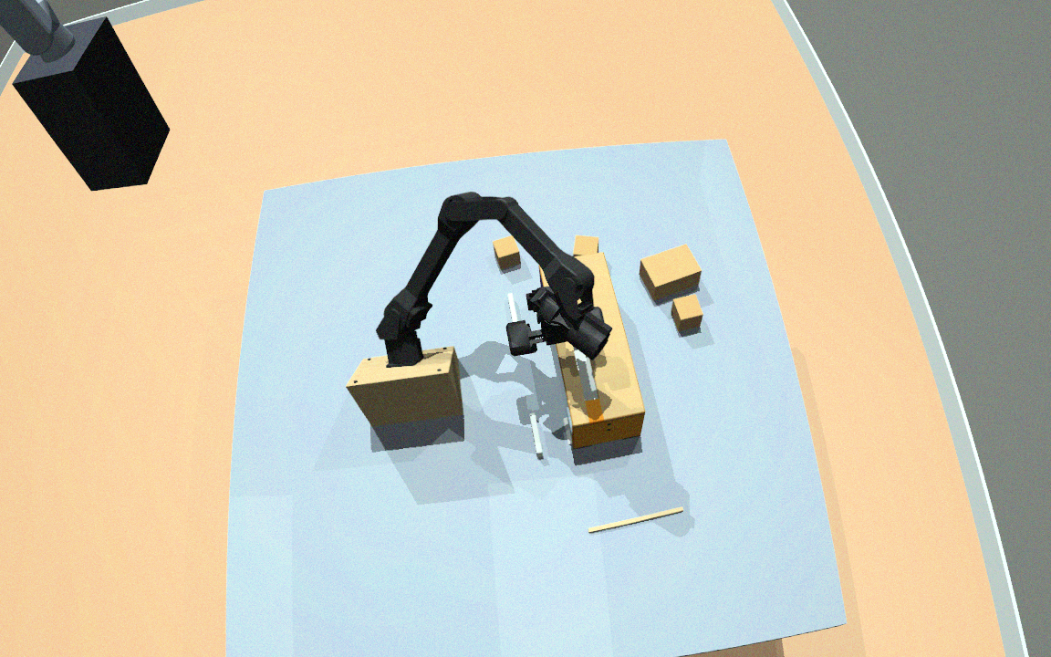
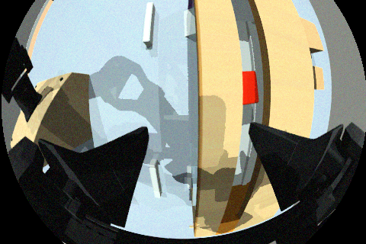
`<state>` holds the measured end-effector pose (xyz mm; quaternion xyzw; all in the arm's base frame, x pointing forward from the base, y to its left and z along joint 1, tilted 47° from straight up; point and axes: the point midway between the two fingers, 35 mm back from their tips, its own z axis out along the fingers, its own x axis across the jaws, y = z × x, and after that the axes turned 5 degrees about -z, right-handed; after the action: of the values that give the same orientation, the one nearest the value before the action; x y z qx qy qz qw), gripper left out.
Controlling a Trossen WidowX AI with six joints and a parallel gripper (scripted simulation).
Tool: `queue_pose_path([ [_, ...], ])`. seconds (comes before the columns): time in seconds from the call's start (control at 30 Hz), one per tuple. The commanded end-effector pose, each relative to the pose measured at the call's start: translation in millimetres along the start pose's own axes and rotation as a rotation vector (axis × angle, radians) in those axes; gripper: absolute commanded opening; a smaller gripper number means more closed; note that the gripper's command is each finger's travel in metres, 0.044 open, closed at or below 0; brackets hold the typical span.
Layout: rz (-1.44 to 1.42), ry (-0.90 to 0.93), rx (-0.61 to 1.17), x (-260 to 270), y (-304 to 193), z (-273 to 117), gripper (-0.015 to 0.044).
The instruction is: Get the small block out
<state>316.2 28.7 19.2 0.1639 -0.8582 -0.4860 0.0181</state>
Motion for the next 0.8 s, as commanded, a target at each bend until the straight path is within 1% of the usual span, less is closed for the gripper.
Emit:
queue_pose_path([
  [0.0, 0.009, 0.003, -0.008, 1.5, -1.5, 9.2, 0.04],
  [0.77, 0.008, 0.003, -0.012, 4.1, -8.1, 40.9, 0.04],
])
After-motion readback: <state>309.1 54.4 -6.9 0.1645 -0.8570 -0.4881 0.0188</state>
